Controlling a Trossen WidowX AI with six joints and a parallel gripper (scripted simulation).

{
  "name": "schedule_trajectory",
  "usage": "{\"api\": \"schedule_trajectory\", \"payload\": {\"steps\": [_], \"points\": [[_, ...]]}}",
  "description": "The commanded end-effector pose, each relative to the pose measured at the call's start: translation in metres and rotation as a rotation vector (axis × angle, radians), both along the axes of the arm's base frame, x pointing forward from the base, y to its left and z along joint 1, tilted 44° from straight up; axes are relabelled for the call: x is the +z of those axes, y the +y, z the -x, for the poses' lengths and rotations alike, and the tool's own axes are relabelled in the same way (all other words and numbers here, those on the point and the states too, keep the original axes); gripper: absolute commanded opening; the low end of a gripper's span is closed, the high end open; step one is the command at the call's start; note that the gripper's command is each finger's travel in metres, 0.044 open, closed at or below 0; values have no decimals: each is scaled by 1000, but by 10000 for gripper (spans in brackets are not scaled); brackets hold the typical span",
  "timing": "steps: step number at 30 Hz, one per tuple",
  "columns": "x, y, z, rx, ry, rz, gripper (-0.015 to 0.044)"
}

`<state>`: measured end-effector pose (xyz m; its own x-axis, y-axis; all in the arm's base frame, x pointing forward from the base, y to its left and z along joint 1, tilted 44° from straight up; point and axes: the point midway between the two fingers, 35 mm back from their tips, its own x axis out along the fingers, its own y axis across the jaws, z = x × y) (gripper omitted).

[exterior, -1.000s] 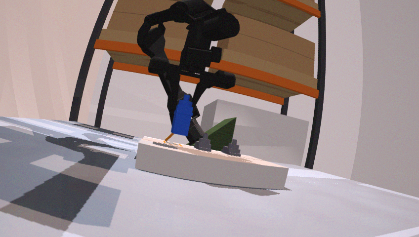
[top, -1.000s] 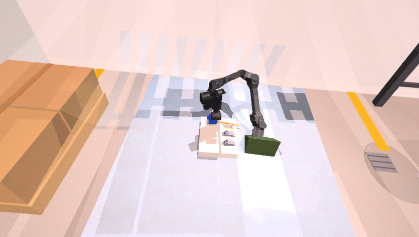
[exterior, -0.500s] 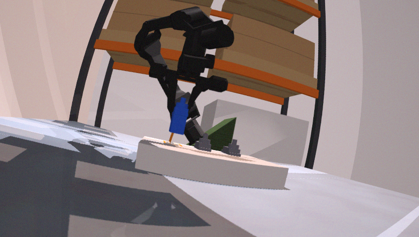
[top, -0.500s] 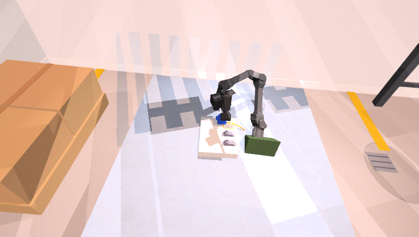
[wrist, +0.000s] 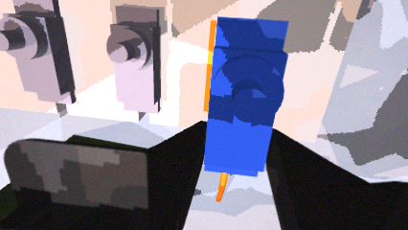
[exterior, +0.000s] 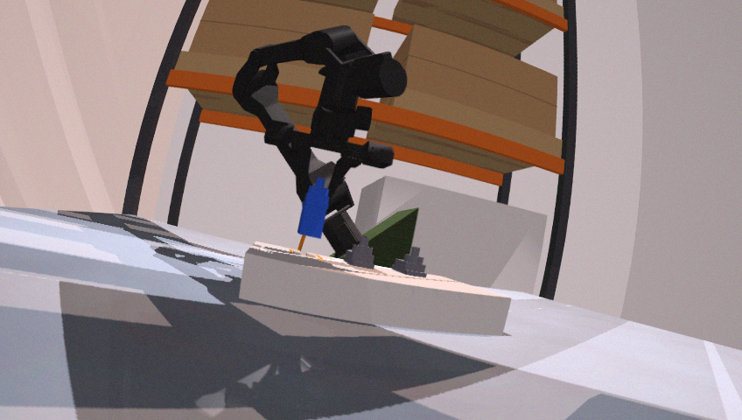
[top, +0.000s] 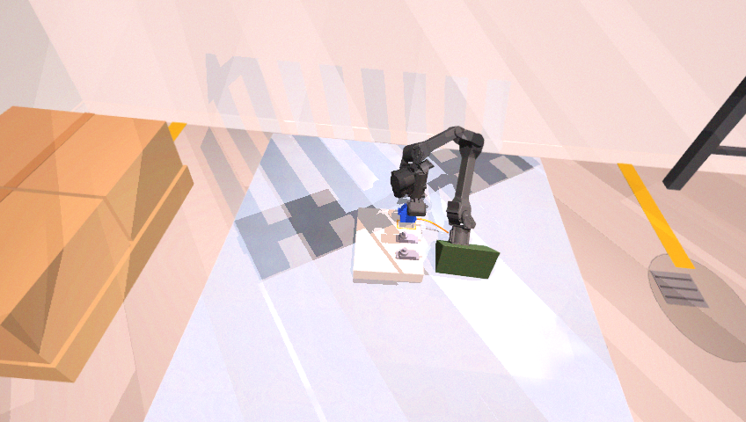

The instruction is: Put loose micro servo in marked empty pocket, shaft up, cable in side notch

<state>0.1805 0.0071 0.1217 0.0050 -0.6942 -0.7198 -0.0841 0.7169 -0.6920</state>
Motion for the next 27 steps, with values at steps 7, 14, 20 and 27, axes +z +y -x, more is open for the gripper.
{"api": "schedule_trajectory", "payload": {"steps": [7, 14, 20, 27], "points": [[-9, -8, -1, -1, -7, -6, 0], [-12, -11, -2, -1, -7, -6, 0], [-12, -11, -2, -1, -7, -6, 0], [-11, -12, -3, -1, -7, -6, 0]]}}
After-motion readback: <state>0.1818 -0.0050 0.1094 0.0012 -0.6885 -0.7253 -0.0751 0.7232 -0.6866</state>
